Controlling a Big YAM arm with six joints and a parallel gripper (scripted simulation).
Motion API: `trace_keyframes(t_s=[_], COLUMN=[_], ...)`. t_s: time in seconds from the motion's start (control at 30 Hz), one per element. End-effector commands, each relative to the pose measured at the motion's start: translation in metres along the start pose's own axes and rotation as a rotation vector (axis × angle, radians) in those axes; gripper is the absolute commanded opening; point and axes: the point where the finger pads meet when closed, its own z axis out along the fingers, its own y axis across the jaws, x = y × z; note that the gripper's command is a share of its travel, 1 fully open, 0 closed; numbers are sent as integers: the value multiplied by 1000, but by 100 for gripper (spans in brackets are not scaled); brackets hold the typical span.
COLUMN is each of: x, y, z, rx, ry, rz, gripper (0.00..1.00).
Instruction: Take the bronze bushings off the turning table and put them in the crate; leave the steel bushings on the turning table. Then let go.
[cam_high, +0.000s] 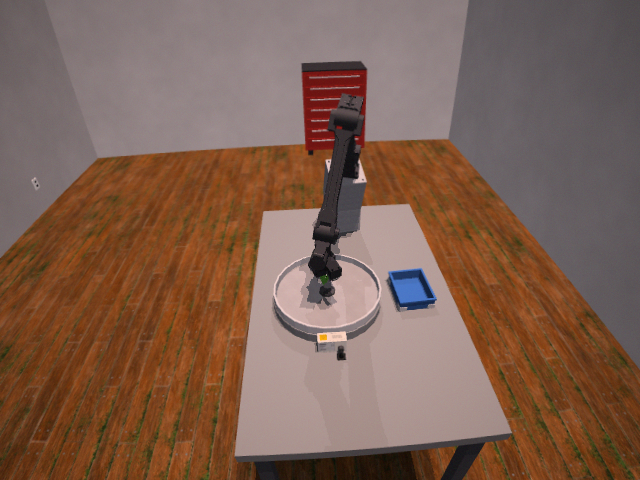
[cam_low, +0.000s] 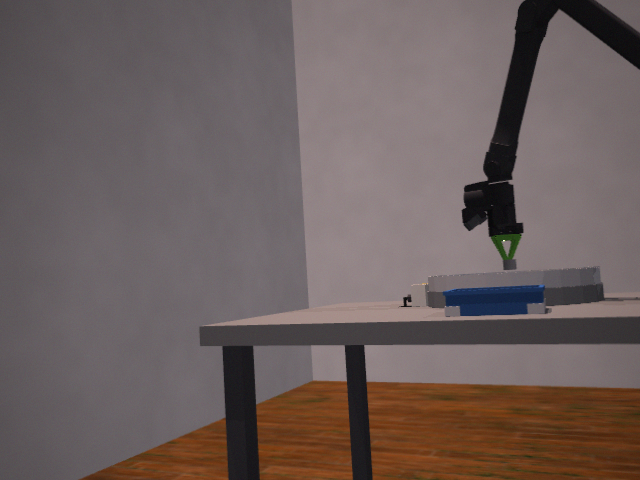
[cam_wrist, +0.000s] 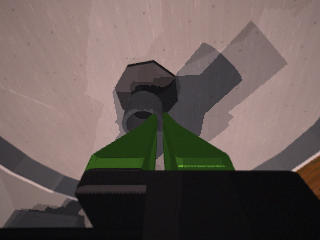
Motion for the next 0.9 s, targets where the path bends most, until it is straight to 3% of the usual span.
trace_keyframes(t_s=[0.0, 0.23, 0.37, 0.53, 0.57, 0.7, 0.87], x=[-19, -19, -16, -20, -7, -20, -23], y=[-6, -6, -4, -6, 3, -6, -8], z=[-14, -14, 2, 6, 11, 14, 4], rx=[29, 29, 17, 21, 0, 20, 28], ry=[-41, -40, -26, -32, -4, -32, -41], rz=[-2, -2, -2, -4, 1, -4, -3], gripper=[0, 0, 0, 0, 0, 0, 0])
